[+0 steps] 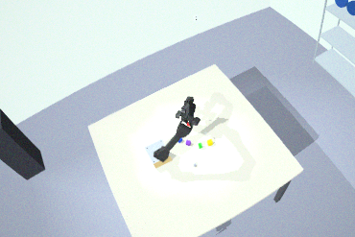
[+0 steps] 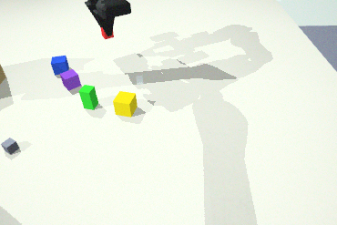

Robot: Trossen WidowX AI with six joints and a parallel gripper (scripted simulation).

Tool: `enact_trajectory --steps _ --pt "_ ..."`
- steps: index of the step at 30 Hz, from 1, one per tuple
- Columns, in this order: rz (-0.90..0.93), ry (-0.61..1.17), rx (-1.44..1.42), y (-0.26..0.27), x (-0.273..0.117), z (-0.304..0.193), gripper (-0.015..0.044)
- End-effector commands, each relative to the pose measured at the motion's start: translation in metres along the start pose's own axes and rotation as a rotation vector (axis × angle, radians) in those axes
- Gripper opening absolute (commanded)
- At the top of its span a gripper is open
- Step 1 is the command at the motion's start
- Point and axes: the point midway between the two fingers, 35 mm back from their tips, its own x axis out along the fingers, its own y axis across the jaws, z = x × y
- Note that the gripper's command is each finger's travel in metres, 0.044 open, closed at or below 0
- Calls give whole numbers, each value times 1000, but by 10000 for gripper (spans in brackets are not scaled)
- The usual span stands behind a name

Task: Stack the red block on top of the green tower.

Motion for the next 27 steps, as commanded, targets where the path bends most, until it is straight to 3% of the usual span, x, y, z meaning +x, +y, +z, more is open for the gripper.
enact_trajectory --steps 1,8,16,27 --pt "6 -6 11 -1 -24 1 0" --pt "7 -7 10 -1 -51 0 0" --pt "7 -7 10 -1 -52 1 0" --pt "12 -11 7 -58 -56 -24 0"
